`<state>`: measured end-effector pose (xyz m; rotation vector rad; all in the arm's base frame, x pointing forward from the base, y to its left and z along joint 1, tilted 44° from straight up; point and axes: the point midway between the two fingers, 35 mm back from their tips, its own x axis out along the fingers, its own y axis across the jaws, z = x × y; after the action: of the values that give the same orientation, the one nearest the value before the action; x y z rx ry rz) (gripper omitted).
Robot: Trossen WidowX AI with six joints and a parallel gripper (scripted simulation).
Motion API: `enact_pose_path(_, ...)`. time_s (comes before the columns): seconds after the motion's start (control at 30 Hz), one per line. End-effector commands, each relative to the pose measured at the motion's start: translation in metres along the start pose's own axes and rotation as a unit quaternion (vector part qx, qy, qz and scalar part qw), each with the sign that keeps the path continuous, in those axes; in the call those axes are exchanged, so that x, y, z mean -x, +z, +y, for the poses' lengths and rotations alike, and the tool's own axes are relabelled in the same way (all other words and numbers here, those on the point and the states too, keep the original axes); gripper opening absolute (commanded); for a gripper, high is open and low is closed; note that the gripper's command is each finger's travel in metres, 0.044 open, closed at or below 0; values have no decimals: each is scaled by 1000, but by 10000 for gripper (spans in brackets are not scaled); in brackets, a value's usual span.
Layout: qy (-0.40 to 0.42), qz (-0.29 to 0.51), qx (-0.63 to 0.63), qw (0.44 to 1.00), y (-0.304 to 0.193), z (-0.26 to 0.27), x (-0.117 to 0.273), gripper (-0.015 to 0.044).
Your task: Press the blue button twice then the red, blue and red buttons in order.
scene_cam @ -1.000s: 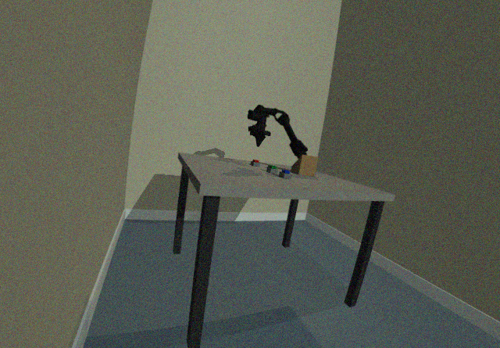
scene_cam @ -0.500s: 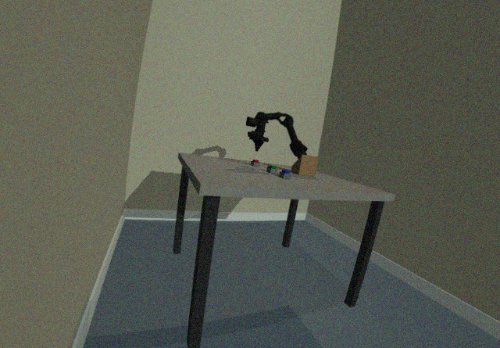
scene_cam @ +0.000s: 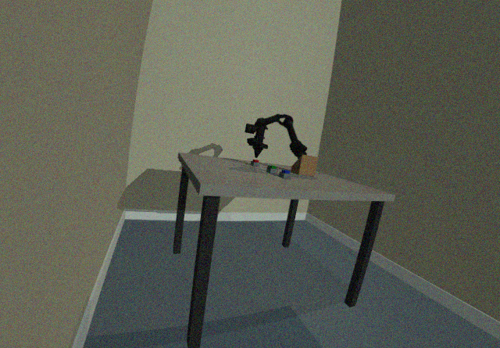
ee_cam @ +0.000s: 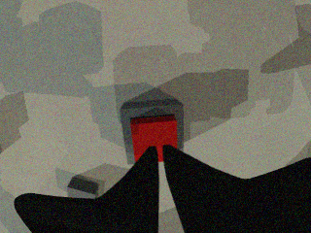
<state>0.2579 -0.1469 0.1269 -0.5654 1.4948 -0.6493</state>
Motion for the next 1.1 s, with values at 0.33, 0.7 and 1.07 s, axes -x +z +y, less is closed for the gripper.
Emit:
enact_pose_path(0.33, -1, 2, 4, 1000, -2, 1, -23, 20)
enact_pose_path(0.7, -1, 2, 4, 1000, -2, 1, -23, 20)
enact_pose_path(1.07, -1, 2, 4, 1000, -2, 1, -23, 20)
